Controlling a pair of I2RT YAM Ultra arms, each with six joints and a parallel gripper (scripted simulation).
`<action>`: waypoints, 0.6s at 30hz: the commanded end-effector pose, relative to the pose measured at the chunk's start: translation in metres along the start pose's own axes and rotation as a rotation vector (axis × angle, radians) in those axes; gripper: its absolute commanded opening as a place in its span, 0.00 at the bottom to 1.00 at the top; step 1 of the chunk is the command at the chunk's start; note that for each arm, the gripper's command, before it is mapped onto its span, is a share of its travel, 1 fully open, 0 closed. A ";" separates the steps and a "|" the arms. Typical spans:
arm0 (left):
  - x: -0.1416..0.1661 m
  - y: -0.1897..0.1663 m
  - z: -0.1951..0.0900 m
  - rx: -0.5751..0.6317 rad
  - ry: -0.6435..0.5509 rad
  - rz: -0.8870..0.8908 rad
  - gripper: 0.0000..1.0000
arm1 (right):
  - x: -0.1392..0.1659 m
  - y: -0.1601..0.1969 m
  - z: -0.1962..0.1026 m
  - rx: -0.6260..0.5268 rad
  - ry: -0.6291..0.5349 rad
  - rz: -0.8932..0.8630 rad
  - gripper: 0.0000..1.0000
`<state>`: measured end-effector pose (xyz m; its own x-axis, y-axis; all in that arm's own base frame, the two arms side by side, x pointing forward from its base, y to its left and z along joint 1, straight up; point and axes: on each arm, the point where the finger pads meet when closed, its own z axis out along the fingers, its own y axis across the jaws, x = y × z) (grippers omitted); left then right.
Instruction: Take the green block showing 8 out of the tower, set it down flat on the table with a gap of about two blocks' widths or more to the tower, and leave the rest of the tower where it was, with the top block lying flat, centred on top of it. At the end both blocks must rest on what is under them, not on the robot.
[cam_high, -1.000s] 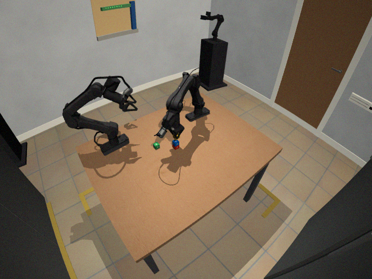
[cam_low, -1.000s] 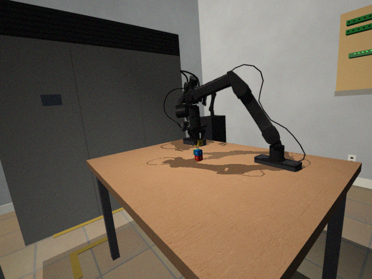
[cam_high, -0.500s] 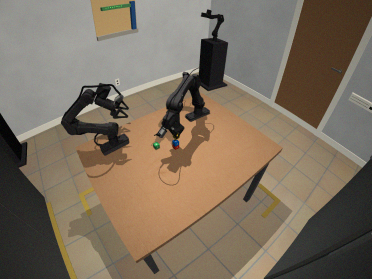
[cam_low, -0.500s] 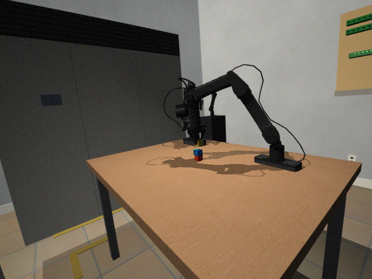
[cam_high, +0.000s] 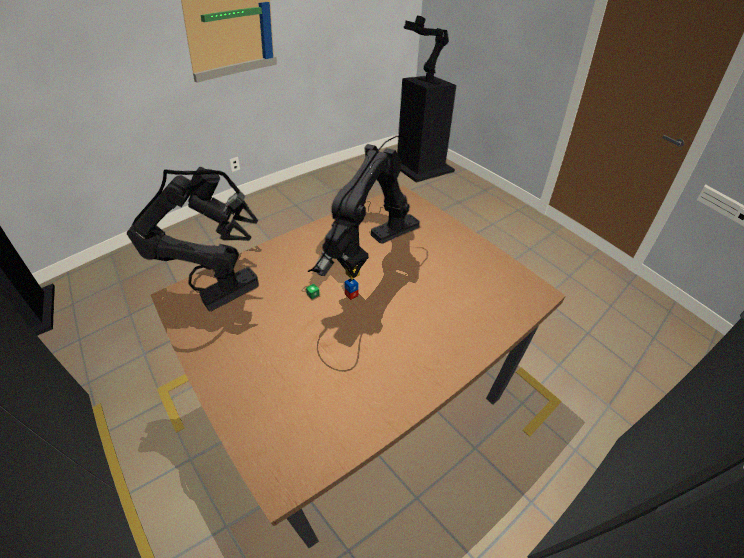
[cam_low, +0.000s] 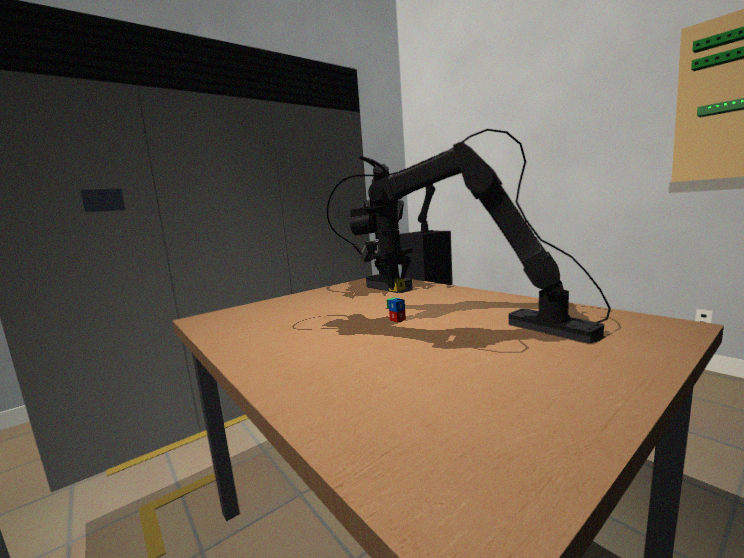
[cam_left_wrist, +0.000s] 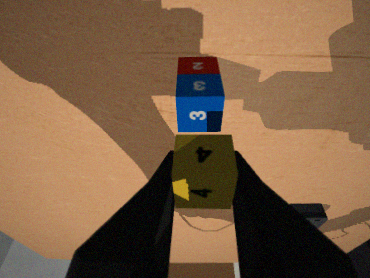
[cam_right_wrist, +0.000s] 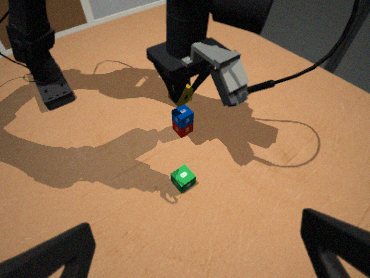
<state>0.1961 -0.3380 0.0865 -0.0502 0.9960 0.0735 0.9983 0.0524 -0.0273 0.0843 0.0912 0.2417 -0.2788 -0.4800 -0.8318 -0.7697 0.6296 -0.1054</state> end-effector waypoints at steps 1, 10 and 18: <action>-0.011 -0.001 -0.012 -0.014 -0.030 0.007 0.27 | 0.001 0.002 0.000 -0.004 -0.008 -0.009 1.00; -0.012 0.000 -0.002 -0.020 -0.042 0.008 0.27 | 0.001 0.002 0.000 -0.004 -0.008 -0.009 1.00; -0.012 0.000 0.013 -0.017 -0.036 0.008 0.27 | -0.002 0.001 -0.001 0.000 -0.009 -0.005 1.00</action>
<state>0.1968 -0.3431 0.0768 -0.0467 0.9972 0.0591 0.9987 0.0479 -0.0200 0.0833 0.0922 0.2417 -0.2735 -0.4833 -0.8316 -0.7750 0.6229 -0.1072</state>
